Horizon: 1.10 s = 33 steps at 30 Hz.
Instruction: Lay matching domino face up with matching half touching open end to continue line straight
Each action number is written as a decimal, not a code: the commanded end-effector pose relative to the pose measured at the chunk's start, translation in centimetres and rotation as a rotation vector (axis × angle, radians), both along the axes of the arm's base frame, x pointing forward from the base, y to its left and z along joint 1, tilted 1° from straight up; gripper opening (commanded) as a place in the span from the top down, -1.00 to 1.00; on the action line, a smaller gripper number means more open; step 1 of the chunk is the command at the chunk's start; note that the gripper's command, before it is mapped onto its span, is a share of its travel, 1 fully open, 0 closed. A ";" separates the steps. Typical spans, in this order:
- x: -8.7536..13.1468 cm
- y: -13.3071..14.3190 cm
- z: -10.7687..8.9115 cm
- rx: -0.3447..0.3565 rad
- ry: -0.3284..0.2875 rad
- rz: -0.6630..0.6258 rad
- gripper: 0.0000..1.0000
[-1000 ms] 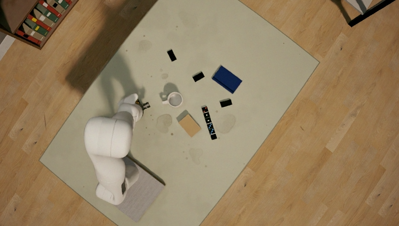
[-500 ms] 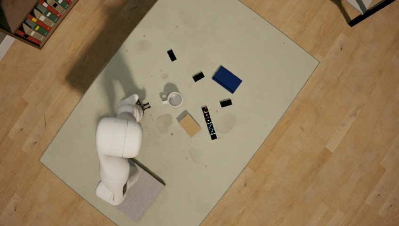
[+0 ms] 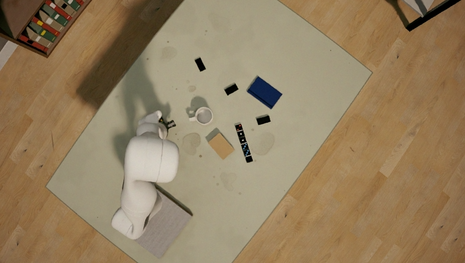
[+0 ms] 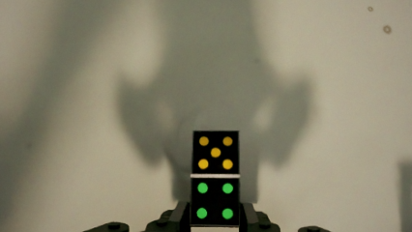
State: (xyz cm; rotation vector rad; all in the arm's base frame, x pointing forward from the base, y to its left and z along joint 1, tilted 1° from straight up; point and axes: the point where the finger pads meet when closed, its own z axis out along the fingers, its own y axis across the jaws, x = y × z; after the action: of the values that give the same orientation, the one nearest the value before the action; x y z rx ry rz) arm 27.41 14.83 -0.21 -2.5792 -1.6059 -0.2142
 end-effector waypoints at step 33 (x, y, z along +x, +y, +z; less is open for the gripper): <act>-0.1 -0.2 -0.9 0.000 0.001 -0.001 0.31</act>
State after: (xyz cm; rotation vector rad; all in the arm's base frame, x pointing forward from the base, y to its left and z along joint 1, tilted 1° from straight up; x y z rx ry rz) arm 27.29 14.61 -1.10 -2.5796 -1.6047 -0.2150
